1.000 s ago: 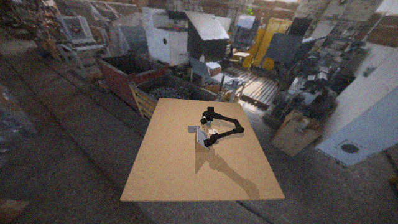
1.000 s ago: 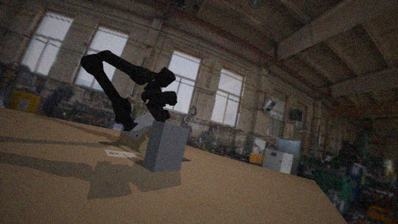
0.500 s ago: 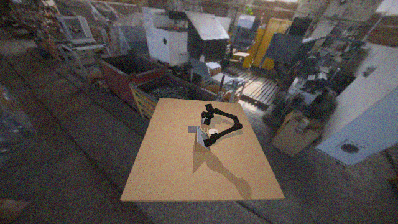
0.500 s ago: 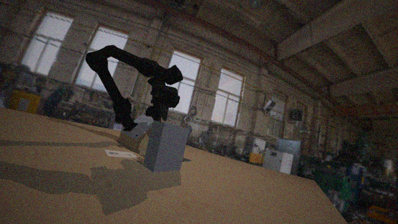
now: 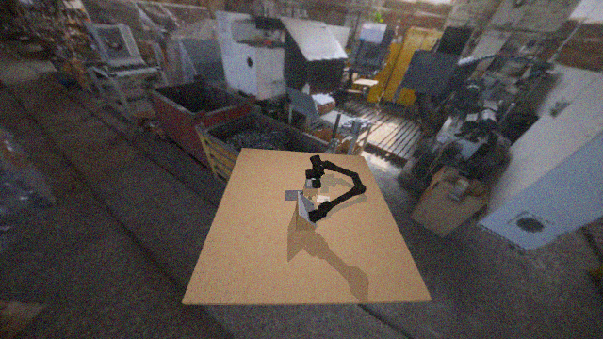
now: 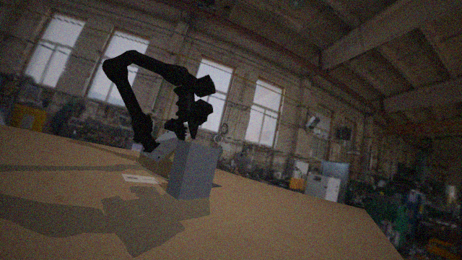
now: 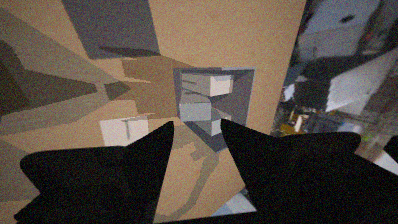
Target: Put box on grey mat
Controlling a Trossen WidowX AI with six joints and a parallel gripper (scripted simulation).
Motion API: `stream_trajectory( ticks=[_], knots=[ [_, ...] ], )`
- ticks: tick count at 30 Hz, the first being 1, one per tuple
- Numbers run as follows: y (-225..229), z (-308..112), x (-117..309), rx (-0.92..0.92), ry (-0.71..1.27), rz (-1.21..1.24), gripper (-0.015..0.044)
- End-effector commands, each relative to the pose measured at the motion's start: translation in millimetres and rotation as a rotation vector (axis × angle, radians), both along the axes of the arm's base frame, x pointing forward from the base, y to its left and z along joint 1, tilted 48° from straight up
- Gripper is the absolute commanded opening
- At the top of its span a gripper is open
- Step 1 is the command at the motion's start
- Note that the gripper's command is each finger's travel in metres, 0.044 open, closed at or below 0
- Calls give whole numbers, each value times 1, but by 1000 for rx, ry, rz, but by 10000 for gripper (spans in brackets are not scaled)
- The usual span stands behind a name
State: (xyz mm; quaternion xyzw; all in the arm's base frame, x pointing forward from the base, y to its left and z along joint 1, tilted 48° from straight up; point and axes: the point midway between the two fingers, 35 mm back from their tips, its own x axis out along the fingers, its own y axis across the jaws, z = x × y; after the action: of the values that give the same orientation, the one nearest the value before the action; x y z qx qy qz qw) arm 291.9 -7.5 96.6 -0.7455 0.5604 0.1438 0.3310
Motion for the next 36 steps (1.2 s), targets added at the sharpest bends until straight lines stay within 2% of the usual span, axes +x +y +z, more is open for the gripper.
stream_trajectory(
  ticks=[1,29,36],
  knots=[
    [-2,-2,2,1,7,3,241],
    [-29,-23,13,-1,6,3,241],
    [-28,-20,14,-2,-2,2,194]
  ],
)
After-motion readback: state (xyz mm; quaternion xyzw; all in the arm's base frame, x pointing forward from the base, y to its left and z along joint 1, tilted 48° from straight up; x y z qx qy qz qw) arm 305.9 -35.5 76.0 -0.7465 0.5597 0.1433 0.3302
